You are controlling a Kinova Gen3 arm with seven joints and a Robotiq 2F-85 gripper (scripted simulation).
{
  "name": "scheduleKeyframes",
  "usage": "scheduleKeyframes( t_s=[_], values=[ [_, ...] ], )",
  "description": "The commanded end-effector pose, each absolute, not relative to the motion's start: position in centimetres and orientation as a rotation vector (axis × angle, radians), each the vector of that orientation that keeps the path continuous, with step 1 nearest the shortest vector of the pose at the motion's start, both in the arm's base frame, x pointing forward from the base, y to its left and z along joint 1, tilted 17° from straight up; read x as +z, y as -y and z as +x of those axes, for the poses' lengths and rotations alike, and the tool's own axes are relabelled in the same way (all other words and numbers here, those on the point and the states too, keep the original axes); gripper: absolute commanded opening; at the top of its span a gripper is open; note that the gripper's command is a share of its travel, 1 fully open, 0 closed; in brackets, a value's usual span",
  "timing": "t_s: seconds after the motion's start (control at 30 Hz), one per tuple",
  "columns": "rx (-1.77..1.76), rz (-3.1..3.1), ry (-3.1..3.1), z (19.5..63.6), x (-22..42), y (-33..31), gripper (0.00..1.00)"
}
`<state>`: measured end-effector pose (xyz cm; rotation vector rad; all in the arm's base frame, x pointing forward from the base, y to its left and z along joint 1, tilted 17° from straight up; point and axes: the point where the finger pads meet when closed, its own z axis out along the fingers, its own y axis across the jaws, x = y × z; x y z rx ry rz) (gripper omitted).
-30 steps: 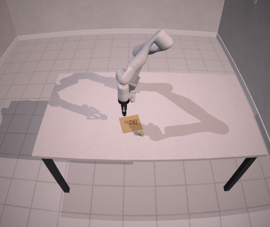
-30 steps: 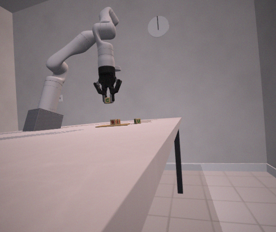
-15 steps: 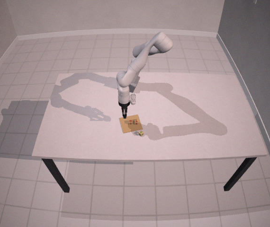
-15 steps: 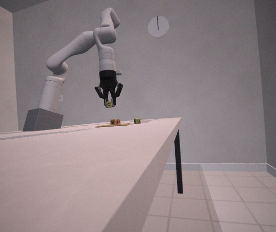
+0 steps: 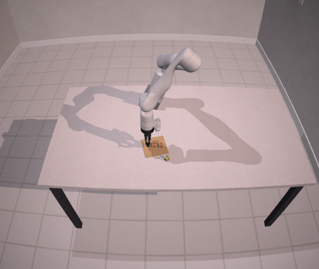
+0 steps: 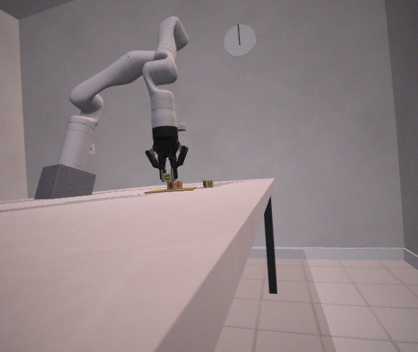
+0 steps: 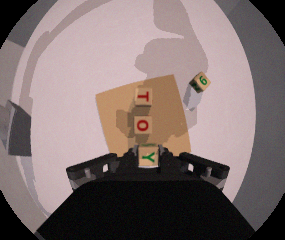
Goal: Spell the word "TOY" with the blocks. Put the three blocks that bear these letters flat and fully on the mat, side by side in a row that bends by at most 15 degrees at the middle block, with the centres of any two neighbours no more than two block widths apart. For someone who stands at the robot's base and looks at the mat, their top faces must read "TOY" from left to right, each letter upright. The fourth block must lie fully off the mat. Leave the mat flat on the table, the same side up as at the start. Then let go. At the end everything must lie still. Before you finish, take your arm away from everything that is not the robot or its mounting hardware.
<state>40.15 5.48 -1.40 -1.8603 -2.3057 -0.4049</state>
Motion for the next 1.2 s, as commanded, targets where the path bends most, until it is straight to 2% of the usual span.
scheduleKeyframes(
  t_s=[0.0,1.17],
  values=[
    [-0.382,-1.862,2.295,39.68,-2.80,-5.37,0.21],
    [-0.382,-1.862,2.295,39.71,-3.47,-5.61,0.21]
  ],
)
